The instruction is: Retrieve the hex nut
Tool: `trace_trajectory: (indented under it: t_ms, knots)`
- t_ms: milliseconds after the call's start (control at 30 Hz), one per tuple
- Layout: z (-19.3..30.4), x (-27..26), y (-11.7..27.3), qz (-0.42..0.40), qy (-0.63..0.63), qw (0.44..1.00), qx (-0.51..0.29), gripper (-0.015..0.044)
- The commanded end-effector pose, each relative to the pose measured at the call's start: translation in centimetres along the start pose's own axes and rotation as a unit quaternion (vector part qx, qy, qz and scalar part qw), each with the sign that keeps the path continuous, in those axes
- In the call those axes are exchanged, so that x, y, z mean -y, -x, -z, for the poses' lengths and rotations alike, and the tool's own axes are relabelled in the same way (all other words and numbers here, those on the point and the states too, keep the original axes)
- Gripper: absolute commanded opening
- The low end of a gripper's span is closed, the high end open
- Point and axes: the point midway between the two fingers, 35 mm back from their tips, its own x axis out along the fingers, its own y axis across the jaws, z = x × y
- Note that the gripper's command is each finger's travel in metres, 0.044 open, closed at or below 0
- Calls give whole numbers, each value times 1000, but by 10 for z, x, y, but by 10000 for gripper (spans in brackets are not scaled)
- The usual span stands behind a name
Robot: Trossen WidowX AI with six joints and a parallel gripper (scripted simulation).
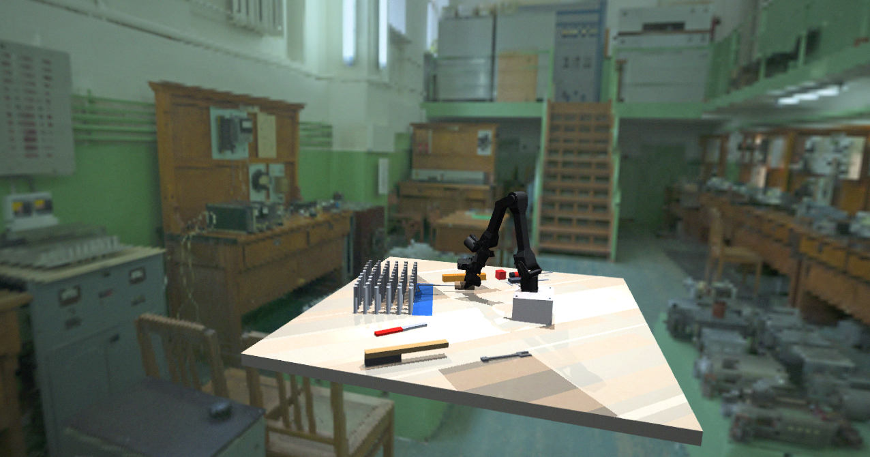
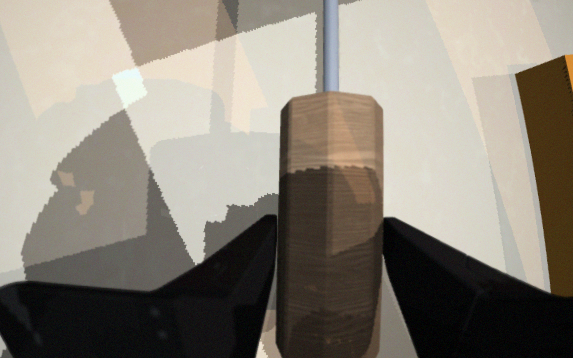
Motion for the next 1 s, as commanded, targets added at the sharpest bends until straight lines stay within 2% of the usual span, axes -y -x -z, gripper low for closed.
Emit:
trace_trajectory:
  t_ms: [0, 500, 667, 967]
  knots:
    - [-5, 3, 4, 3, 1, 1000, 5, 0]
    - [32, 3, 28, 2, 2, 1000, 3, 0]
    - [24, 10, 37, 2, 2, 1000, 3, 0]
    - [-3, 33, 79, 3, 3, 1000, 4, 0]
